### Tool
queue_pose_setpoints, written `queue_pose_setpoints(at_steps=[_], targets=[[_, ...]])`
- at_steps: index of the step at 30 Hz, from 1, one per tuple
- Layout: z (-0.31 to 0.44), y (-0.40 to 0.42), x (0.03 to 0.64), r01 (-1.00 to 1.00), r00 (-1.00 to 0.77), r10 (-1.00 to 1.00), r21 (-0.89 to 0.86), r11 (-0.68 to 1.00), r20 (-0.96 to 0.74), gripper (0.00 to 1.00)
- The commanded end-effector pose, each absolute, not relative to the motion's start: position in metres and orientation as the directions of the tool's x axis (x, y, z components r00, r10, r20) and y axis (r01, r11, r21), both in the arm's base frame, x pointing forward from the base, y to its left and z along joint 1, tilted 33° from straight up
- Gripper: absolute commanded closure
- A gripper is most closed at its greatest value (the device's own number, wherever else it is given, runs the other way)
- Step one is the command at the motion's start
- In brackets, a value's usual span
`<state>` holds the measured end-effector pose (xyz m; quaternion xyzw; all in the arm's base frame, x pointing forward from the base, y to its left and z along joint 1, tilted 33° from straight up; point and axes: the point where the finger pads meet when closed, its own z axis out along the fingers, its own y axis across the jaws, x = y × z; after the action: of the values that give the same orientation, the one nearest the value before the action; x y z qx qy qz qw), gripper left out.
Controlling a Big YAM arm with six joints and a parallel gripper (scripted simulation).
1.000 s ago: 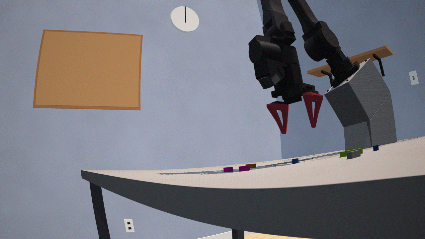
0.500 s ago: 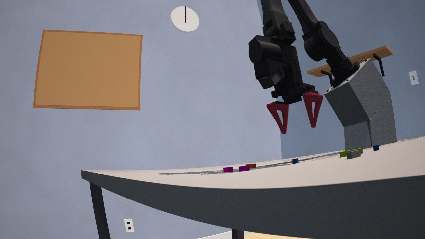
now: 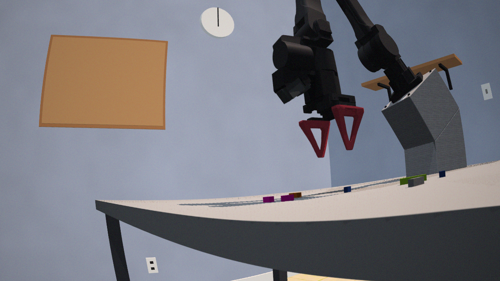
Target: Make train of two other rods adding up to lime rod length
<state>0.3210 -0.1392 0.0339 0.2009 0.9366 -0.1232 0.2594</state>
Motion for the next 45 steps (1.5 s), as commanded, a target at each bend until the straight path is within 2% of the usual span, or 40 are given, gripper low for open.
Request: queue_pose_setpoints(at_steps=[1,2,5,6,18,23,45], targets=[[0.036,-0.137,0.329,0.505,-0.749,0.389,-0.082,0.859,-0.537,0.0],[0.042,-0.138,0.34,0.564,-0.705,0.457,-0.038,0.825,-0.542,0.0],[0.042,-0.138,0.34,0.564,-0.705,0.457,-0.038,0.825,-0.542,0.0],[0.048,-0.139,0.351,0.619,-0.657,0.522,0.006,0.785,-0.544,0.0],[0.06,-0.141,0.372,0.708,-0.558,0.631,0.086,0.7,-0.539,0.0],[0.072,-0.142,0.393,0.786,-0.441,0.731,0.17,0.594,-0.521,0.0],[0.072,-0.144,0.39,0.791,-0.428,0.737,0.179,0.585,-0.523,0.0]])
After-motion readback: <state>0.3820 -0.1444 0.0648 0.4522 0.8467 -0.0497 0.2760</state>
